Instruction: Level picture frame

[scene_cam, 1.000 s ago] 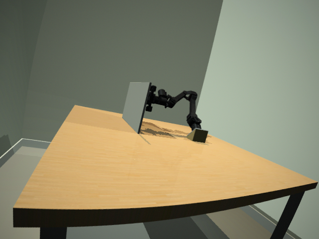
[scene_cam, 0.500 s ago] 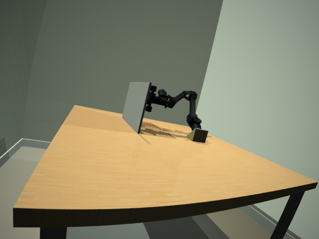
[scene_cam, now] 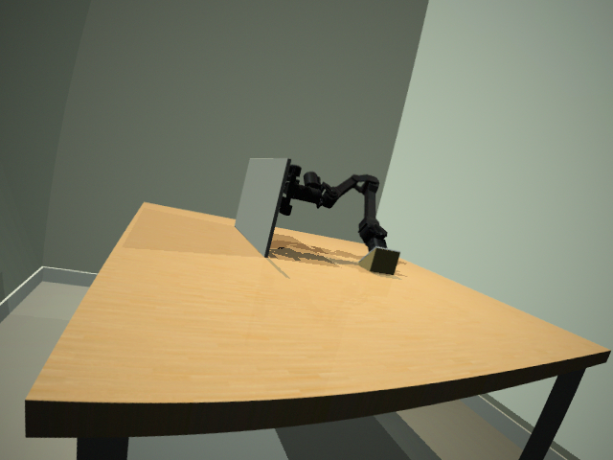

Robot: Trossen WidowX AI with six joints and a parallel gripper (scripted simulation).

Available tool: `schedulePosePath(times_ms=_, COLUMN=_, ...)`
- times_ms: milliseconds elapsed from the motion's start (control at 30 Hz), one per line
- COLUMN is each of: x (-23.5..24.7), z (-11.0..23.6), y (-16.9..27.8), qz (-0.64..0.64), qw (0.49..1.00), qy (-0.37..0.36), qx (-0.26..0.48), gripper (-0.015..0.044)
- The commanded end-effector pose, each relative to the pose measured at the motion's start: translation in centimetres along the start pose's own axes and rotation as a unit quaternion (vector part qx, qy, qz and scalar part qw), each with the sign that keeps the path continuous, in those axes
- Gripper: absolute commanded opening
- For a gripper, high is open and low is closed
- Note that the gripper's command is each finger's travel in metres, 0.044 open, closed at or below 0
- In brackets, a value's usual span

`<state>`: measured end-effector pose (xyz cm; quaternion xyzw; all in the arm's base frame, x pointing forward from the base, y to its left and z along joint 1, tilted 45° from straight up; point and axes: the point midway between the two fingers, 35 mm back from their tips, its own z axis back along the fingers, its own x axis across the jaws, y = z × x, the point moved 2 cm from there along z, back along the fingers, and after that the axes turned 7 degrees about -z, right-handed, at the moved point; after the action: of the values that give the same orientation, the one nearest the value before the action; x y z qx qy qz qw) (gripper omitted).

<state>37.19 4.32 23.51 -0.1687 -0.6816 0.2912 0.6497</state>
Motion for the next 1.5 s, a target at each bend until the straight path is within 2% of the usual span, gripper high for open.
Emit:
schedulePosePath(times_ms=0, x=0.0, z=0.0, y=0.0, qz=-0.002, qw=1.000, qy=0.000, qx=0.000, gripper=0.0260)
schedulePosePath(times_ms=100, x=0.2, z=1.3, y=-0.3, qz=-0.015, qw=1.000, qy=0.000, qx=0.000, gripper=0.0260)
schedulePosePath(times_ms=433, x=-0.2, z=9.5, y=-0.2, qz=-0.103, qw=0.995, qy=-0.001, qx=0.003, gripper=0.0260)
schedulePosePath(times_ms=667, x=0.6, z=10.4, y=-1.1, qz=-0.107, qw=0.994, qy=-0.002, qx=-0.001, gripper=0.0260)
schedulePosePath(times_ms=1000, x=3.8, z=18.4, y=-2.3, qz=-0.163, qw=0.987, qy=0.000, qx=0.004, gripper=0.0260)
schedulePosePath(times_ms=1467, x=3.8, z=18.6, y=-2.3, qz=-0.164, qw=0.986, qy=0.000, qx=0.004, gripper=0.0260)
